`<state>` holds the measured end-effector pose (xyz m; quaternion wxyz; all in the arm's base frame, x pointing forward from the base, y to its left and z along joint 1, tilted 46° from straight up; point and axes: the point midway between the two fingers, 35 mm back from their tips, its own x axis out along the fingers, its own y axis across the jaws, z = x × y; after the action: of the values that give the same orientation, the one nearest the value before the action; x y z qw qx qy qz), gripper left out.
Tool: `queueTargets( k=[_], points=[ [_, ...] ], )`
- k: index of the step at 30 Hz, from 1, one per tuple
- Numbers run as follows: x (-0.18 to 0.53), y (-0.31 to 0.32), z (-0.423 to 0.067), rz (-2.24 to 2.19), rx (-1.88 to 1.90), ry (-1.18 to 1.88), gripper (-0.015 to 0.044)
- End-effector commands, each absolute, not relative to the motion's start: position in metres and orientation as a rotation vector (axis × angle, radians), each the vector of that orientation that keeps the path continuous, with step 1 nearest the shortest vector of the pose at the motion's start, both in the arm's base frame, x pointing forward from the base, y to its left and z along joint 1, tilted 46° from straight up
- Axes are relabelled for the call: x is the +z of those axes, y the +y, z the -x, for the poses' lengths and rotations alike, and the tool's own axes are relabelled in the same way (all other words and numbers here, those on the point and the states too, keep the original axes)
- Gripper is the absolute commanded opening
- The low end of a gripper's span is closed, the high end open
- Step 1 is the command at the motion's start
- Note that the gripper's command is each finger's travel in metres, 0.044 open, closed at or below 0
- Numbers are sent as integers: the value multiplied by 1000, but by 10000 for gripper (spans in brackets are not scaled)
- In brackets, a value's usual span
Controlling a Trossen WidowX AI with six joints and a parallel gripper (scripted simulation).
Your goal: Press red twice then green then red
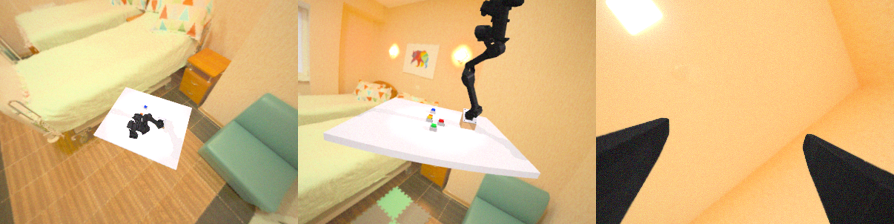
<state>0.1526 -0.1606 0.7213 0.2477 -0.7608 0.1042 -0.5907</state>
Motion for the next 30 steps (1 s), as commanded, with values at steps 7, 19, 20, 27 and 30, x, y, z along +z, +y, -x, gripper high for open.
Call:
queueTargets(
  k=[7, 19, 20, 27, 30],
  points=[
    [750, -63, 2, 2070, -2380, 519, 400],
    [701, 150, 59, 1810, -3411, 759, 400],
    [692, 168, 55, 1771, -3500, 766, 400],
    [618, 274, -4, 1399, -4110, 682, 400],
    [580, 305, -42, 1190, -4354, 554, 400]
  ],
)
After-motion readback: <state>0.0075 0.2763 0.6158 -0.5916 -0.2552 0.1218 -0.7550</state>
